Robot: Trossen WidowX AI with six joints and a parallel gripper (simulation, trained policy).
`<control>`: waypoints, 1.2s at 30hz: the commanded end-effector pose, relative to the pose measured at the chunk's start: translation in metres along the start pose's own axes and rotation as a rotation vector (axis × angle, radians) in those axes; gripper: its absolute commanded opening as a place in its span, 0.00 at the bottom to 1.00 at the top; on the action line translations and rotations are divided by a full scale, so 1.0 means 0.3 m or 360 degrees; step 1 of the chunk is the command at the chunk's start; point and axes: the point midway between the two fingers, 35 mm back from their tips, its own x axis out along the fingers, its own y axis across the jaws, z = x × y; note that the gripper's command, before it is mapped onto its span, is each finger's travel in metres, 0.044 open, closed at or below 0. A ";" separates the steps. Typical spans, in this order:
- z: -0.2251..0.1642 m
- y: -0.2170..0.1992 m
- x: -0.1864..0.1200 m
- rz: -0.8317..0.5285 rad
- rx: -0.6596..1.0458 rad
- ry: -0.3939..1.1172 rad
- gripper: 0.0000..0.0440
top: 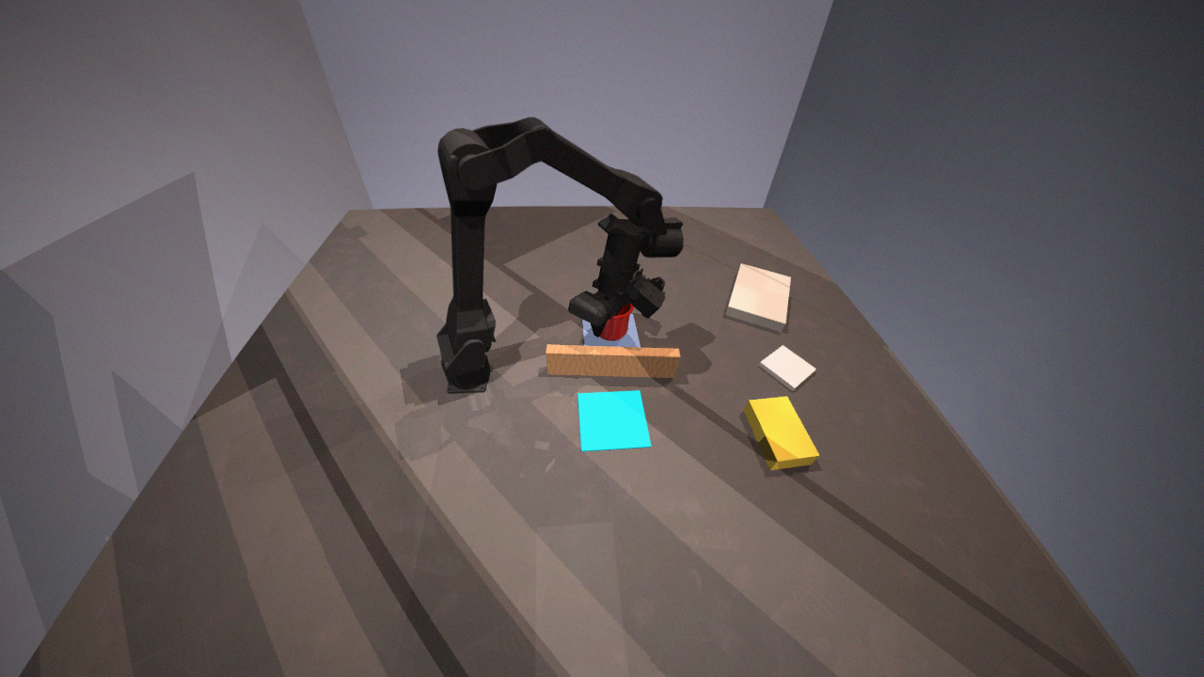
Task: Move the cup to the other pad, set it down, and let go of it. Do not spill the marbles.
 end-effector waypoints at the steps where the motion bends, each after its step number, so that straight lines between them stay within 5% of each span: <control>1: -0.004 -0.001 0.053 -0.0018 -0.0062 0.0008 0.21; 6: 0.005 -0.005 0.064 -0.0008 -0.0103 -0.0015 0.00; 36: 0.050 -0.056 -0.140 0.0201 0.0112 -0.0083 0.00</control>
